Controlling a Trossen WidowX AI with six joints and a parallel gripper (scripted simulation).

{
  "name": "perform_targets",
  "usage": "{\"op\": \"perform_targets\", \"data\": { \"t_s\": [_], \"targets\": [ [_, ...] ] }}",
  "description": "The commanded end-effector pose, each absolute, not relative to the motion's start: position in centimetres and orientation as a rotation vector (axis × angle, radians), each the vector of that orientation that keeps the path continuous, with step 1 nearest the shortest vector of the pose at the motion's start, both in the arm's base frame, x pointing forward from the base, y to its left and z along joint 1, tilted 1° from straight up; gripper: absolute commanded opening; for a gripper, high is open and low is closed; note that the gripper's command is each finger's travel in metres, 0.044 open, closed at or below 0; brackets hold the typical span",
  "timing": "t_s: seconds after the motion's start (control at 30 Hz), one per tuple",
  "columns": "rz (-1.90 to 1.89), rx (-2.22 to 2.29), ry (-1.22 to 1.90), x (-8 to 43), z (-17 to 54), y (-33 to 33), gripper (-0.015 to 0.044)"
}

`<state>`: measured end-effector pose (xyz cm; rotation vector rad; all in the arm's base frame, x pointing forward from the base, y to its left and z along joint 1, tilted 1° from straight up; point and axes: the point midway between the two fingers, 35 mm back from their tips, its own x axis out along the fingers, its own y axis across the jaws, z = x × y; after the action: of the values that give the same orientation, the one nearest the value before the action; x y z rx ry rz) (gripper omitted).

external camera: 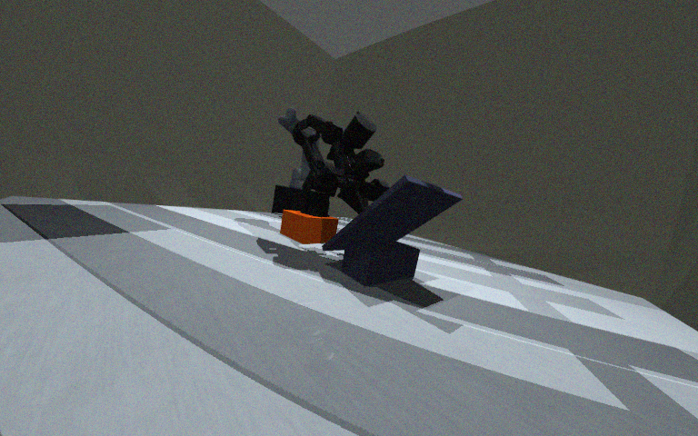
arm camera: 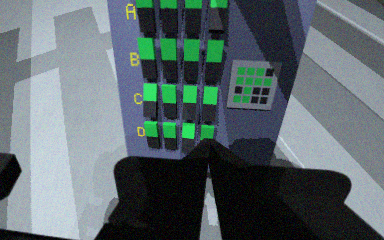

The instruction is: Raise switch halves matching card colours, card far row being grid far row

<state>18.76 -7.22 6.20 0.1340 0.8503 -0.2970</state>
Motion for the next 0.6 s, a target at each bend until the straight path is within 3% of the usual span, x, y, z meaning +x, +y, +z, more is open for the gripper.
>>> {"op": "perform_targets", "data": {
  "t_s": [0.0,0.57],
  "targets": [
    [-0.301,0.137,0.855,19.1,5.5,-7.4,0.0],
    [-0.301,0.137,0.854,20.1,4.4,-7.7,0.0]
  ]
}}
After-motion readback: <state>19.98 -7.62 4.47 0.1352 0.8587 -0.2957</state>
